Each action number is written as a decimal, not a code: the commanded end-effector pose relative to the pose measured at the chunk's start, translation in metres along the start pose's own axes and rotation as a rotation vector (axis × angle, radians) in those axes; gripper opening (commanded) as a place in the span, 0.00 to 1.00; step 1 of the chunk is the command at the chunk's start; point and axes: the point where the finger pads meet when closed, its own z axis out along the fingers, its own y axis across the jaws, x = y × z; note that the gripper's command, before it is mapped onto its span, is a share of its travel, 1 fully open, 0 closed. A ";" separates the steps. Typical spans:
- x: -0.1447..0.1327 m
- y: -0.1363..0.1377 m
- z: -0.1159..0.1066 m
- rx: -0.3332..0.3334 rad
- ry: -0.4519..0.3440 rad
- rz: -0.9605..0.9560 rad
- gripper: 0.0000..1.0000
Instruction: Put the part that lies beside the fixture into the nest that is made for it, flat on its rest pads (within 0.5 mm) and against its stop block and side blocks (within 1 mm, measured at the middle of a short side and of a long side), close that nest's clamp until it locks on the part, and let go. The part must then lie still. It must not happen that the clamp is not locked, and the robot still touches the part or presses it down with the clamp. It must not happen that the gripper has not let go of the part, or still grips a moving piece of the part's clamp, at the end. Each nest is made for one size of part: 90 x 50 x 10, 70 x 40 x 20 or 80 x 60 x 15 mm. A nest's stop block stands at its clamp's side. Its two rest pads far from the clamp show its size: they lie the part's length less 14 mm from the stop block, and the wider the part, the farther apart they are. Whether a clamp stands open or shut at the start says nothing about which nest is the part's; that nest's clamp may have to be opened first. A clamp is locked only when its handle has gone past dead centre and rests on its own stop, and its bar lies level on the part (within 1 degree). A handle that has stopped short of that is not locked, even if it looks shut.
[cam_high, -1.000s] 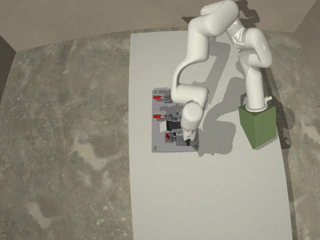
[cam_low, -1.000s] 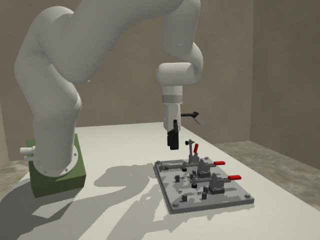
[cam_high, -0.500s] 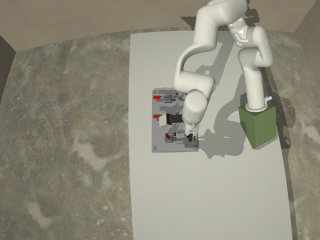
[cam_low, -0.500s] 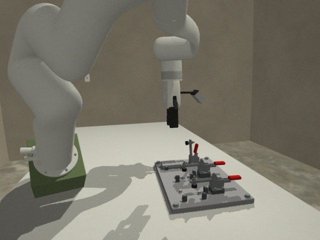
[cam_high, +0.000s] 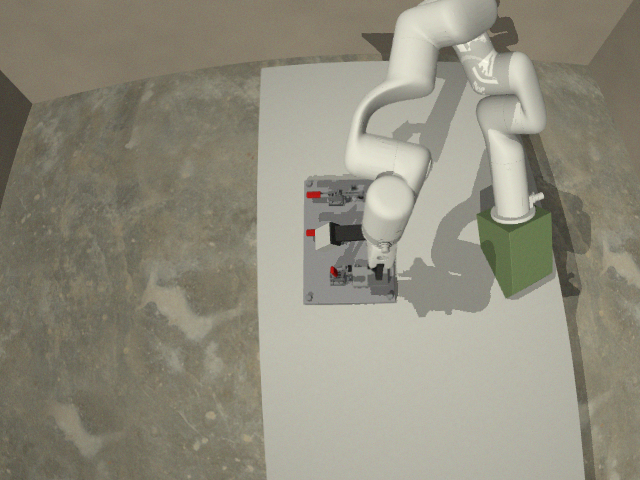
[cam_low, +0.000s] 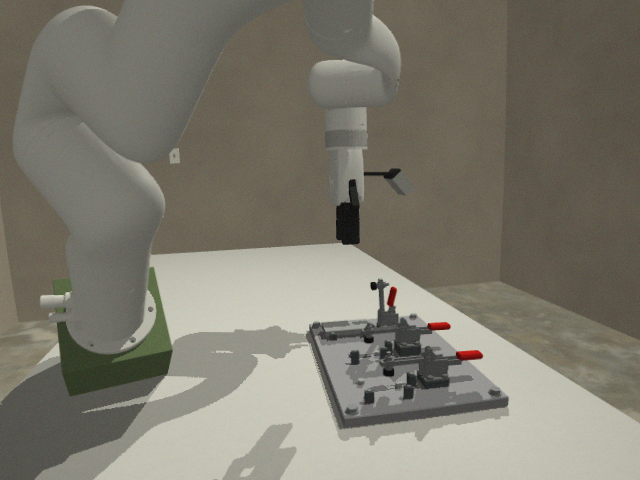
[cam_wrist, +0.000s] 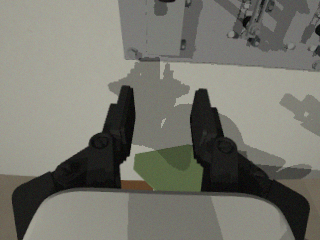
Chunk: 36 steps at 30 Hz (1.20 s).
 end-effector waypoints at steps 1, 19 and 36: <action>0.013 0.000 -0.002 0.003 0.002 0.002 0.47; 0.075 0.000 -0.002 0.003 0.002 0.002 0.47; 0.086 0.000 -0.001 0.003 0.002 0.002 0.47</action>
